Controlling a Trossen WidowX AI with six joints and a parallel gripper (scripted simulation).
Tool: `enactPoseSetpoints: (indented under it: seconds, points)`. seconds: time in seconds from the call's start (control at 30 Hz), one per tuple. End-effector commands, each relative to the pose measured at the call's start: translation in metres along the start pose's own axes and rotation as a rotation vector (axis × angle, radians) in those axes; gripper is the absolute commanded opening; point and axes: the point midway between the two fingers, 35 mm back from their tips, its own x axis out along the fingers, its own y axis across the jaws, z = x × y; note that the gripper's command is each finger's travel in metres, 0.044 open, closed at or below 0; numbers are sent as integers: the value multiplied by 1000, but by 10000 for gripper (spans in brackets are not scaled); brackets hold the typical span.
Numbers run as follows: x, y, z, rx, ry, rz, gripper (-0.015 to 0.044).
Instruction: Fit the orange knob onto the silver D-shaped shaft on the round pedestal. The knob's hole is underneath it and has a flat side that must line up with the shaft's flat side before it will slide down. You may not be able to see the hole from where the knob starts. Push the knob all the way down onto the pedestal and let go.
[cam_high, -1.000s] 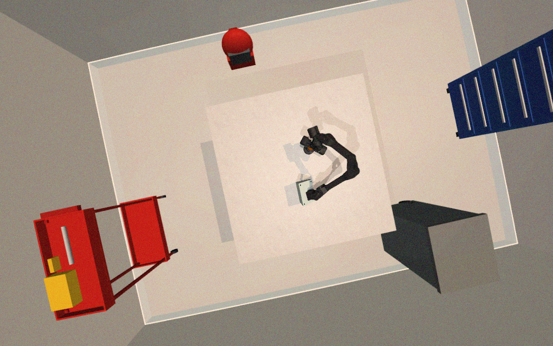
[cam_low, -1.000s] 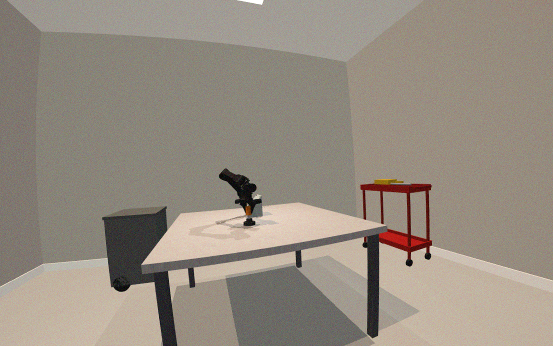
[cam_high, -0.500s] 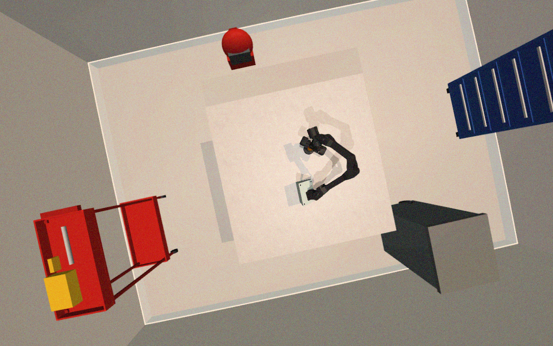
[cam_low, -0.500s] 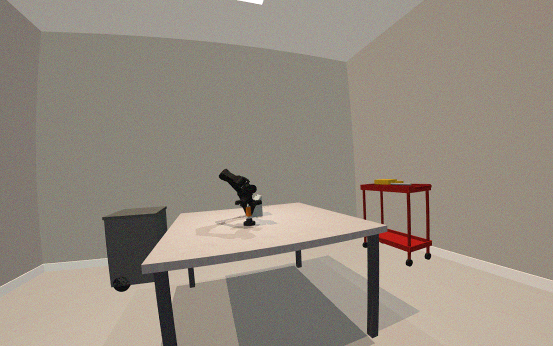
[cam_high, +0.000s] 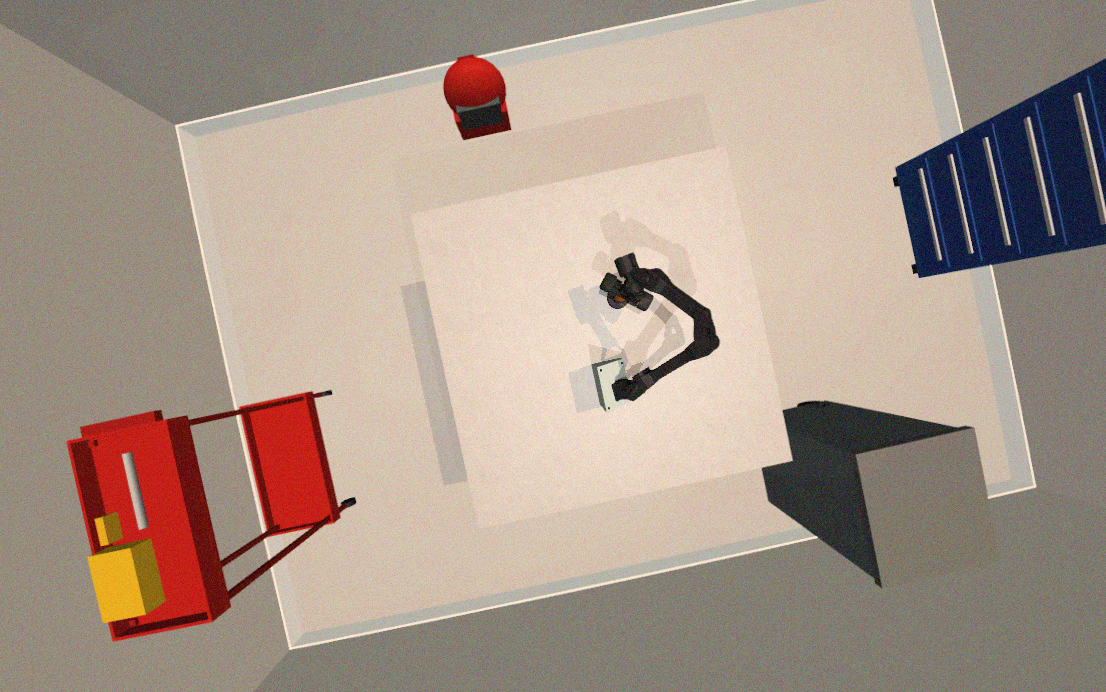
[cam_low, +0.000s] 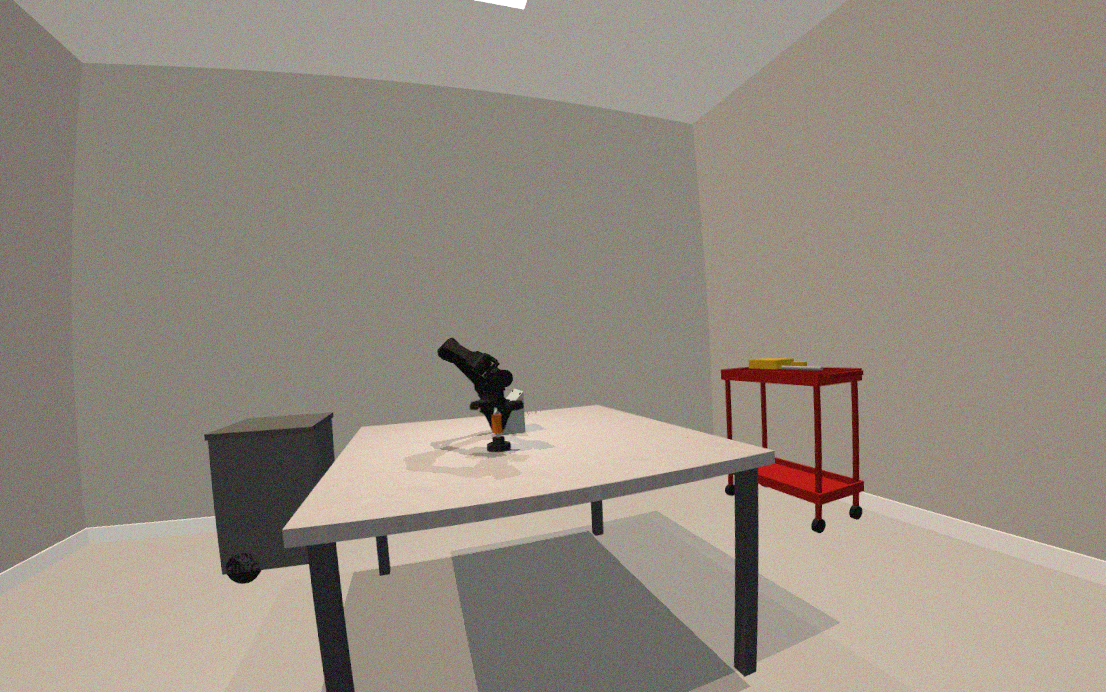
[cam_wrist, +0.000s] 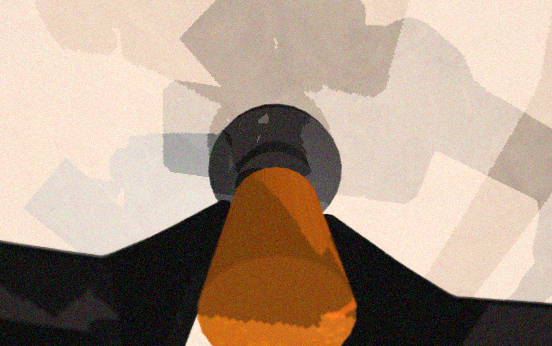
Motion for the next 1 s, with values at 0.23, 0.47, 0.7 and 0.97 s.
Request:
enactPoseSetpoints:
  seconds: [0.23,0.47,0.7,0.97]
  points:
    - [3,0,0,-1,-5,-2,0]
    - [6,0,0,-1,-5,-2,0]
    - [12,0,-1,2,-5,-2,0]
    - [19,0,-1,2,-5,-2,0]
